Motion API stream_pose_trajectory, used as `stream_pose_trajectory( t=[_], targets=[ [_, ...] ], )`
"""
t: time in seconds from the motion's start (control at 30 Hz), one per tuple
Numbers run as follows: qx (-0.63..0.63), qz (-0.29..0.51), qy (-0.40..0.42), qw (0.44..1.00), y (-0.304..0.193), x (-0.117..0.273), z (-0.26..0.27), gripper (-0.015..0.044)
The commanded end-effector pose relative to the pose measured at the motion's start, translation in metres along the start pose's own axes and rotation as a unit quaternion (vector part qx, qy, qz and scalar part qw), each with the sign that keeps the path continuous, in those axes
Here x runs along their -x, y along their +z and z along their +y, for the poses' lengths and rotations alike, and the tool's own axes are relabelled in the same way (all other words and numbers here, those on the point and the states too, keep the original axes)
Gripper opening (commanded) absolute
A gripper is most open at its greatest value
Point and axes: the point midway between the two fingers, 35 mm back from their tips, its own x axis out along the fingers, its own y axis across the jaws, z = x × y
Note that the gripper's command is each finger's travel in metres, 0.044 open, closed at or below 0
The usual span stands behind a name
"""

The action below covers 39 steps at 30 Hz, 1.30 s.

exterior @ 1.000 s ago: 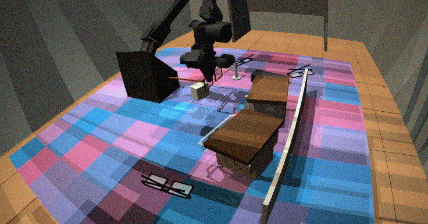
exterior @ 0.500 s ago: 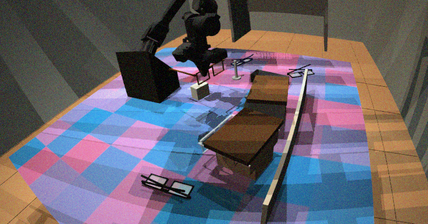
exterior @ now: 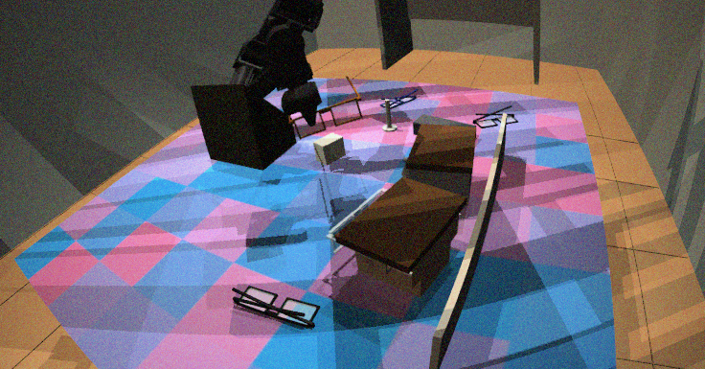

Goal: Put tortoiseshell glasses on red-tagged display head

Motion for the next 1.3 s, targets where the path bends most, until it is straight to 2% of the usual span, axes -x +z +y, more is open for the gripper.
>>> stream_pose_trajectory(
  t=[0.0, 0.3, 0.6, 0.9, 1.27],
  targets=[
    [-0.075, 0.019, -0.007, 0.997, 0.014, 0.007, 0.008, 0.0000],
    [-0.248, 0.069, -0.025, 0.966, 0.048, 0.027, 0.024, 0.0000],
    [-0.407, 0.122, -0.056, 0.904, 0.086, 0.044, 0.034, 0.0000],
    [-0.545, 0.175, -0.101, 0.814, 0.124, 0.057, 0.039, 0.0000],
    [-0.678, 0.234, -0.174, 0.675, 0.170, 0.067, 0.037, 0.0000]
  ],
)
